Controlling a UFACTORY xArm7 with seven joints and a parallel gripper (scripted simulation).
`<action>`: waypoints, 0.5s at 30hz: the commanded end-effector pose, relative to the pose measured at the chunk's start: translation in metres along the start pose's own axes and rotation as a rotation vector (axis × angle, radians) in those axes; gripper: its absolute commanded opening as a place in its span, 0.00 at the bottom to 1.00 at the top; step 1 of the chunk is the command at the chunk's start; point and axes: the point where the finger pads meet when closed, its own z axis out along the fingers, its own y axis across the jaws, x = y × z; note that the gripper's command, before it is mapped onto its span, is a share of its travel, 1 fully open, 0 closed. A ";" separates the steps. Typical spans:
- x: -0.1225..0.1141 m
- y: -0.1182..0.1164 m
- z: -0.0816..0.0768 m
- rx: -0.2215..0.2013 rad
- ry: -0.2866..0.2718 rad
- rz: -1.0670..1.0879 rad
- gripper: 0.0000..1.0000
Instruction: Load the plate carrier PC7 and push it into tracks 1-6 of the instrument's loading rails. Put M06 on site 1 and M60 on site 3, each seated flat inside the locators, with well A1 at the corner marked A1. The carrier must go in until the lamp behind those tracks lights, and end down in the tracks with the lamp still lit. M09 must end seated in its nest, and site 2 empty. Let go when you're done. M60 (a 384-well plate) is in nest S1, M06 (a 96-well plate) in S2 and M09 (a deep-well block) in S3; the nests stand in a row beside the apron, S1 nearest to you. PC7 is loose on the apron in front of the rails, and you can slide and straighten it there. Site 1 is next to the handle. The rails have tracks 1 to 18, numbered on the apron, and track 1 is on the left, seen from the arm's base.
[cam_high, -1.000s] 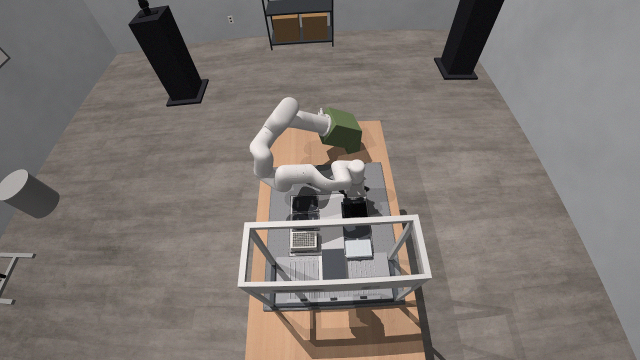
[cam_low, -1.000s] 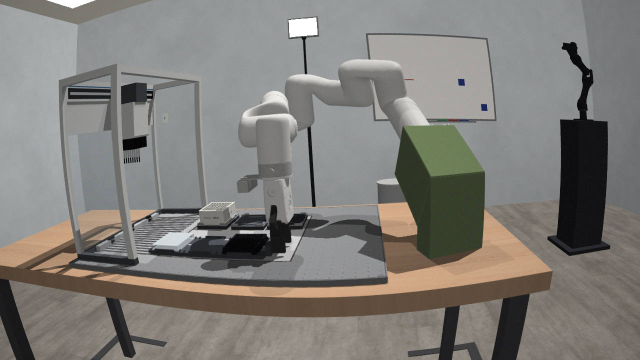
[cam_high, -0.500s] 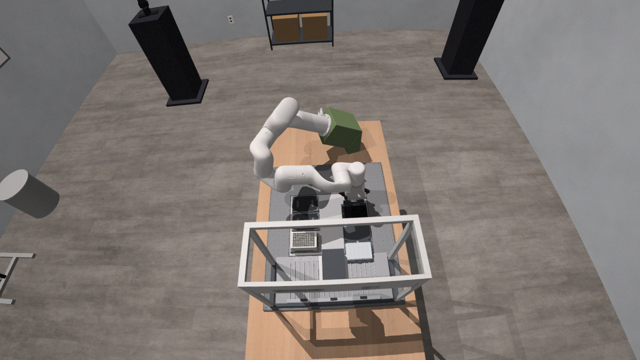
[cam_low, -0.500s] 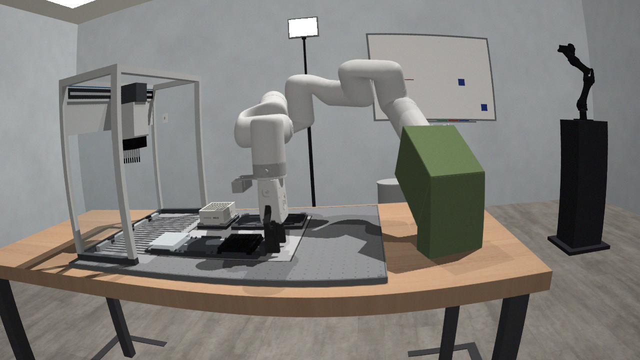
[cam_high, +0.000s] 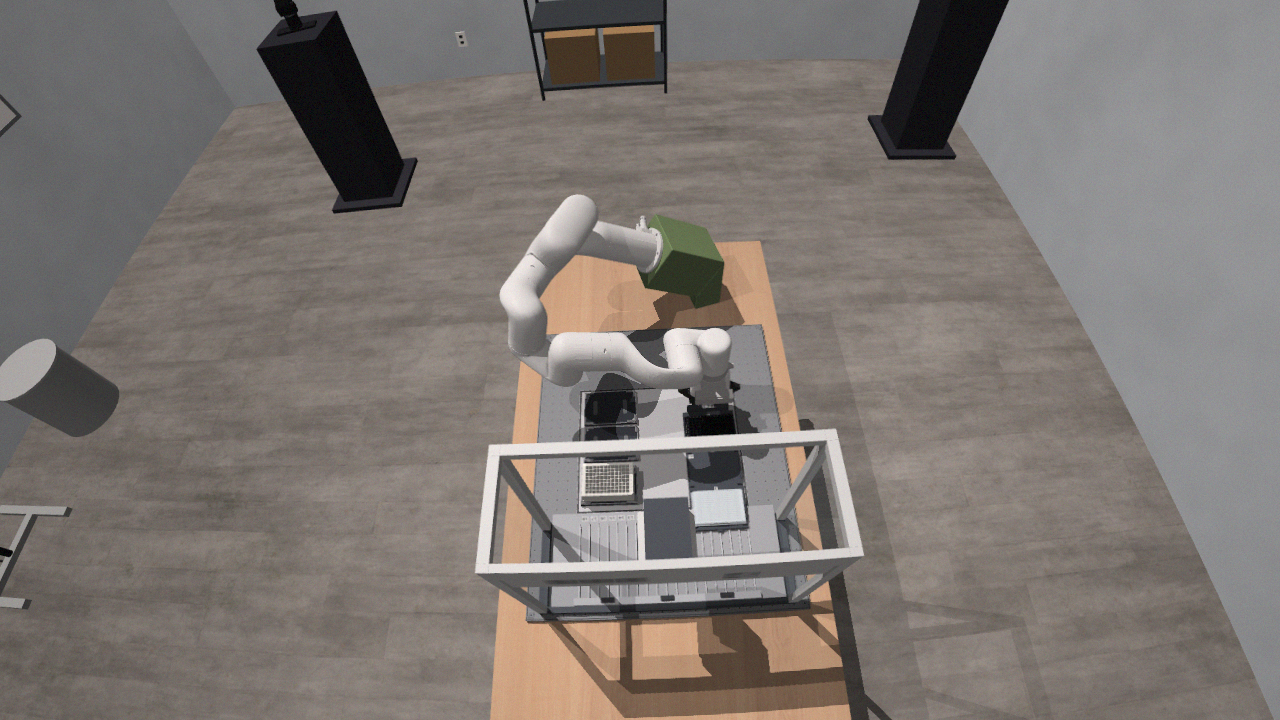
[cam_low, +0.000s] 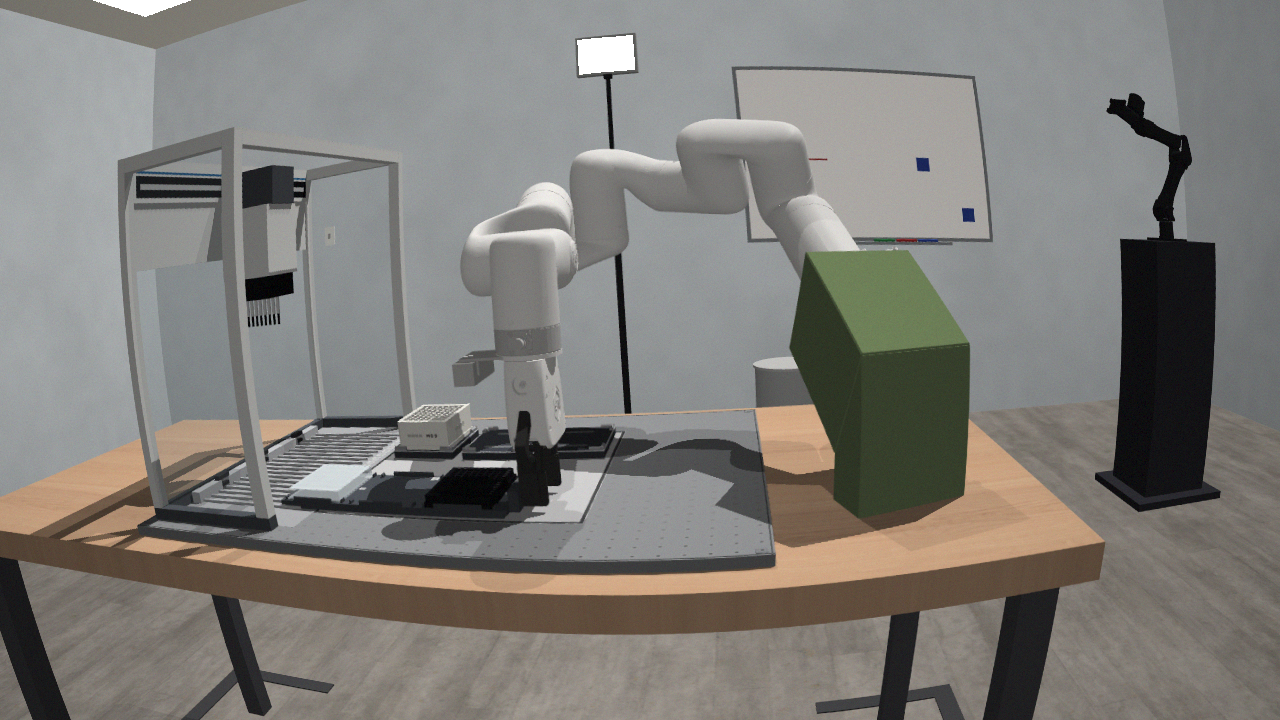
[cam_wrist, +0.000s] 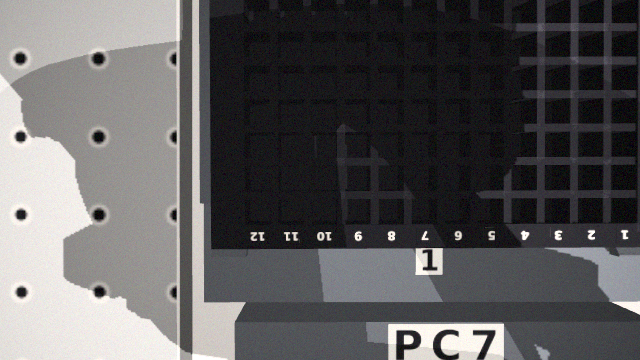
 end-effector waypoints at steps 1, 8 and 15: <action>0.005 -0.002 -0.003 0.005 0.004 0.000 0.82; 0.010 -0.002 -0.003 0.005 0.004 0.000 0.82; 0.017 -0.002 -0.003 0.005 0.004 0.000 0.82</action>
